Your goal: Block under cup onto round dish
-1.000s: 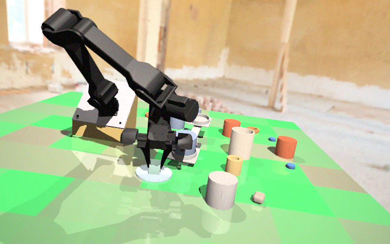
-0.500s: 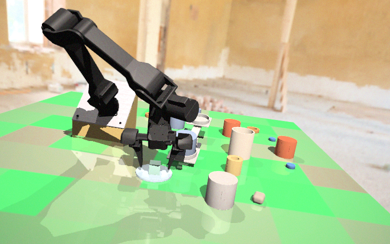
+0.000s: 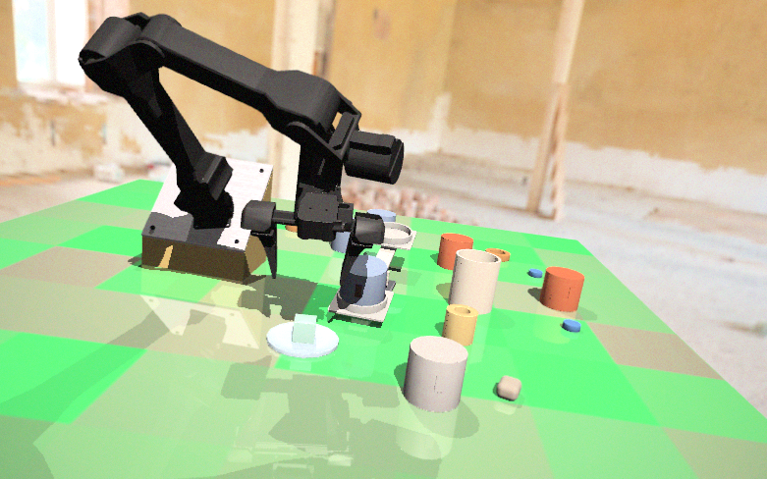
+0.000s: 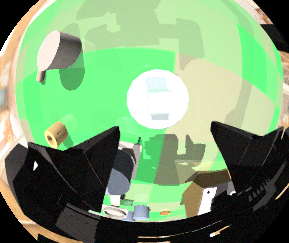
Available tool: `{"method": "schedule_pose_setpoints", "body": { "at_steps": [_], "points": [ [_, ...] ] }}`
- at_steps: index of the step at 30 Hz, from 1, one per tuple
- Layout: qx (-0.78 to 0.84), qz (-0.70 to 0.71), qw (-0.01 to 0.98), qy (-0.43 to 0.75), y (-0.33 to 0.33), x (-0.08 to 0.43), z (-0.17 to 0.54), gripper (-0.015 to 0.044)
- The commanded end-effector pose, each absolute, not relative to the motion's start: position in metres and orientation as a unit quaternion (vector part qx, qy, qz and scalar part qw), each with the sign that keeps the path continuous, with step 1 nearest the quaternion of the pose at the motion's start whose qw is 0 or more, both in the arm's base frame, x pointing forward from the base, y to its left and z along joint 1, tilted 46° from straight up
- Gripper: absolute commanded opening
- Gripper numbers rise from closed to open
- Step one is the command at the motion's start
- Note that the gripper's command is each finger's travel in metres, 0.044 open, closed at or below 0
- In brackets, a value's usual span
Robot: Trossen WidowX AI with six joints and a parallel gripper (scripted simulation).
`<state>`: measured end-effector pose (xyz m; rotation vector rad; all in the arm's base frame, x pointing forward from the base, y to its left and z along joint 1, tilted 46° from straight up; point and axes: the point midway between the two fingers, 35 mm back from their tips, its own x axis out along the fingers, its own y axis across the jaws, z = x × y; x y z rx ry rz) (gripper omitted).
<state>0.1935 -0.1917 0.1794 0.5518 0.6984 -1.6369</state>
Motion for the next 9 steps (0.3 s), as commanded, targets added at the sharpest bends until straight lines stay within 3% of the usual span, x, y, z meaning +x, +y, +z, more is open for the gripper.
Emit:
{"method": "schedule_pose_setpoints", "body": {
  "at_steps": [1,9],
  "points": [
    [0.237,-0.702,0.603,0.297,-0.1728,0.2022,0.1992,0.0440],
    [0.237,-0.701,0.603,0.297,-0.1714,0.2025,0.2005,0.0440]
  ]
}}
